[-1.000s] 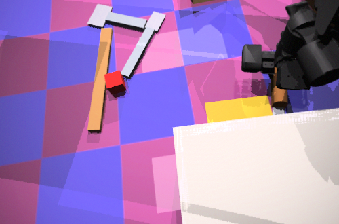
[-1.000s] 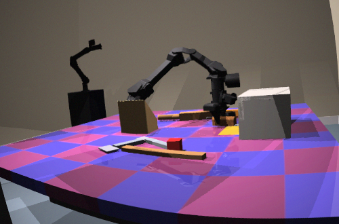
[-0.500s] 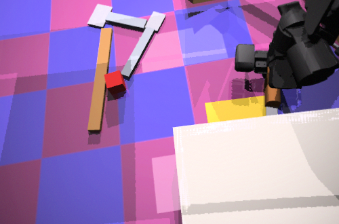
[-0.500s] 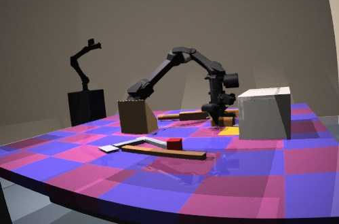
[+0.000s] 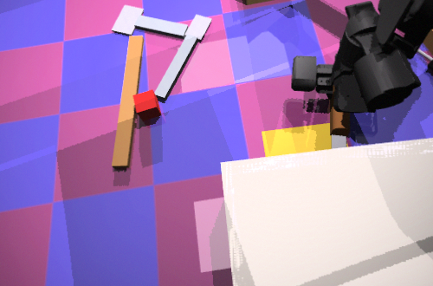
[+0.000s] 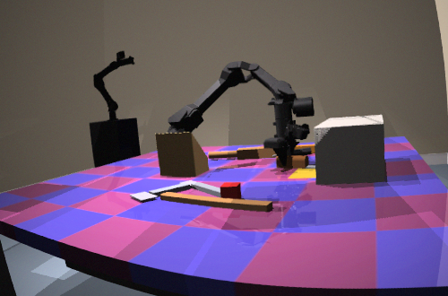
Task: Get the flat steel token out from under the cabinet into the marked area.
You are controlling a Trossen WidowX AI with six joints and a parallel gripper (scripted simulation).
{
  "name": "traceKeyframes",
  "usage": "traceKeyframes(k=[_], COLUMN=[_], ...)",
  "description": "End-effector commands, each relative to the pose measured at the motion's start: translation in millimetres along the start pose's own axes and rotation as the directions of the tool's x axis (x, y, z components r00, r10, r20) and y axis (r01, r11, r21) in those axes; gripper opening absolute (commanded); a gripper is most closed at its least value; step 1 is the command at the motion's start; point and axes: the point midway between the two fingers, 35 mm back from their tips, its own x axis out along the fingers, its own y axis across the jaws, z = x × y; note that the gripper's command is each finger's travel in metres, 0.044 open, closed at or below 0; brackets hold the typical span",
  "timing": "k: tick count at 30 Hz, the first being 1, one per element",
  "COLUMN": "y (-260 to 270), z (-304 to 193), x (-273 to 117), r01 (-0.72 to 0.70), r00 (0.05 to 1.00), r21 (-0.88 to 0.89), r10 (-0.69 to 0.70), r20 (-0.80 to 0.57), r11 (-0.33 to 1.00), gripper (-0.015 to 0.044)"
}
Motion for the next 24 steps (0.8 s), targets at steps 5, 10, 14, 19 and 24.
traceKeyframes(k=[5,10,14,19,24], y=[-13,-18,-21,-22,-21], z=[0,0,0,0,-1], x=[1,1,1,1,1], r01=[0.01,0.01,0.01,0.01,0.01], r00=[1.0,1.0,1.0,1.0,1.0], r21=[0.005,0.005,0.005,0.005,0.005], r10=[-0.01,-0.01,-0.01,-0.01,-0.01], r20=[0.0,0.0,0.0,0.0,0.0], r11=[1.0,1.0,1.0,1.0,1.0], gripper=[0.0,0.0,0.0,0.0,0.0])
